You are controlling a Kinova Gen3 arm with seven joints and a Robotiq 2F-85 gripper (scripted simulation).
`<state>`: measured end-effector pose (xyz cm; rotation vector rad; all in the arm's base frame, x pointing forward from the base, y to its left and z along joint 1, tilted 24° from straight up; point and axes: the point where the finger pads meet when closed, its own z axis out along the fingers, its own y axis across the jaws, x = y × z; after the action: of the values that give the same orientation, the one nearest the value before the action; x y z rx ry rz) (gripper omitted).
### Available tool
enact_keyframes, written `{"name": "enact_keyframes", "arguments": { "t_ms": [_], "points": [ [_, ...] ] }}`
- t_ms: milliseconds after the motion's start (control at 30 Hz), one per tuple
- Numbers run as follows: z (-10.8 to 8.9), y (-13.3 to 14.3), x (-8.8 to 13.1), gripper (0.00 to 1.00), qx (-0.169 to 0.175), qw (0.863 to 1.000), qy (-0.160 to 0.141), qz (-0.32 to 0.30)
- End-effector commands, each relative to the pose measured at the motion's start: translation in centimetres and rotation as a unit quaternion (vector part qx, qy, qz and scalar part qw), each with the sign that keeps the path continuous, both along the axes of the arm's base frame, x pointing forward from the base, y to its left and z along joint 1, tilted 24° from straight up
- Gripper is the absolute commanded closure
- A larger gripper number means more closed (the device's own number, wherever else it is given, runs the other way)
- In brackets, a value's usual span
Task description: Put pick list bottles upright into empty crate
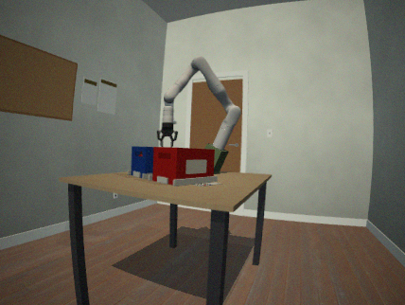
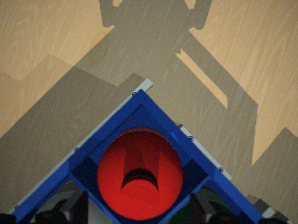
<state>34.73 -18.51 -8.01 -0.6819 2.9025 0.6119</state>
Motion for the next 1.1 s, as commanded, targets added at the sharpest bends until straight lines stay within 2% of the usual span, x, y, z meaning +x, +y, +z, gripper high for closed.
{"name": "enact_keyframes", "arguments": {
  "t_ms": [0, 1067],
  "points": [
    [-0.3, 0.1, 0.0, 0.33, -0.001, 1.000, -0.001, 0.000],
    [-3.7, 1.6, 0.1, 0.33, -0.001, 1.000, -0.001, 0.000]
  ]
}}
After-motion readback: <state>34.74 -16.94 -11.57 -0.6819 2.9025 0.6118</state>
